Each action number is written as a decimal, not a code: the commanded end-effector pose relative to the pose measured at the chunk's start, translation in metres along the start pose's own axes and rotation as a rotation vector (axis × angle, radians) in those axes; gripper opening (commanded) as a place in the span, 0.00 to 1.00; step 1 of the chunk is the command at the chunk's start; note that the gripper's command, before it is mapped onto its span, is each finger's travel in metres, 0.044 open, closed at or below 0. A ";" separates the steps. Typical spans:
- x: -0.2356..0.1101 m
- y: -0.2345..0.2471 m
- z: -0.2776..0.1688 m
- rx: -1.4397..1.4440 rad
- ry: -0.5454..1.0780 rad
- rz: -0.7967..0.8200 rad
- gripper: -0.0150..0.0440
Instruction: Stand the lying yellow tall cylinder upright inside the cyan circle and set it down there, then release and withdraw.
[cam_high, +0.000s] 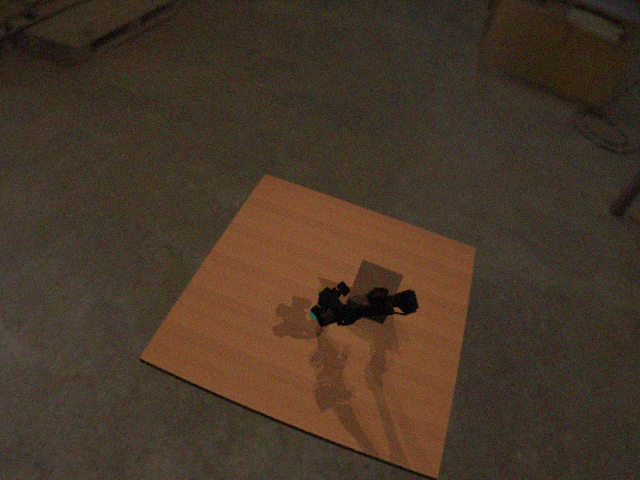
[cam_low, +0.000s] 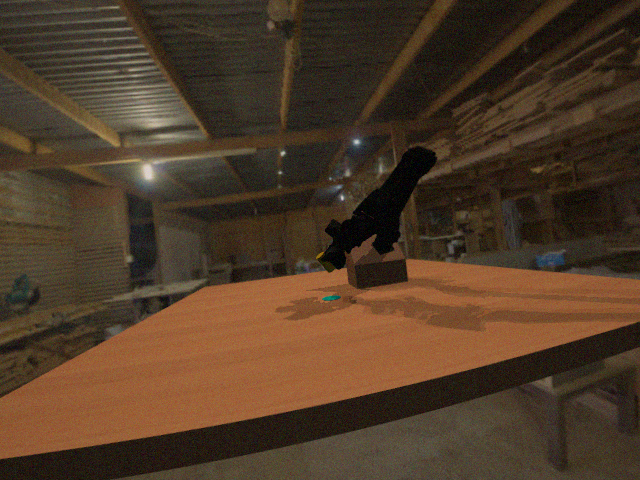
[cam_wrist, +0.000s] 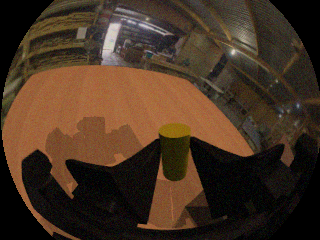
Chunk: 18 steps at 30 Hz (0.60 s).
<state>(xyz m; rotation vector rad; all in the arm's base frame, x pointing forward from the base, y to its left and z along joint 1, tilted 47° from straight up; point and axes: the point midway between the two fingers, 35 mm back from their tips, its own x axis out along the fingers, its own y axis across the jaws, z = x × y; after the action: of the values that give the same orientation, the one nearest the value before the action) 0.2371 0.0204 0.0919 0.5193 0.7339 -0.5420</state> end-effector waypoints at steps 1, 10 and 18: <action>-0.001 -0.001 0.000 0.017 -0.028 0.007 0.43; -0.004 0.001 0.002 0.051 -0.081 0.029 0.43; -0.007 0.002 0.004 0.084 -0.126 0.051 0.43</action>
<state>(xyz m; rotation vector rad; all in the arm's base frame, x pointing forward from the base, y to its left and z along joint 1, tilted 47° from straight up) 0.2368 0.0224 0.0996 0.5651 0.6043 -0.5516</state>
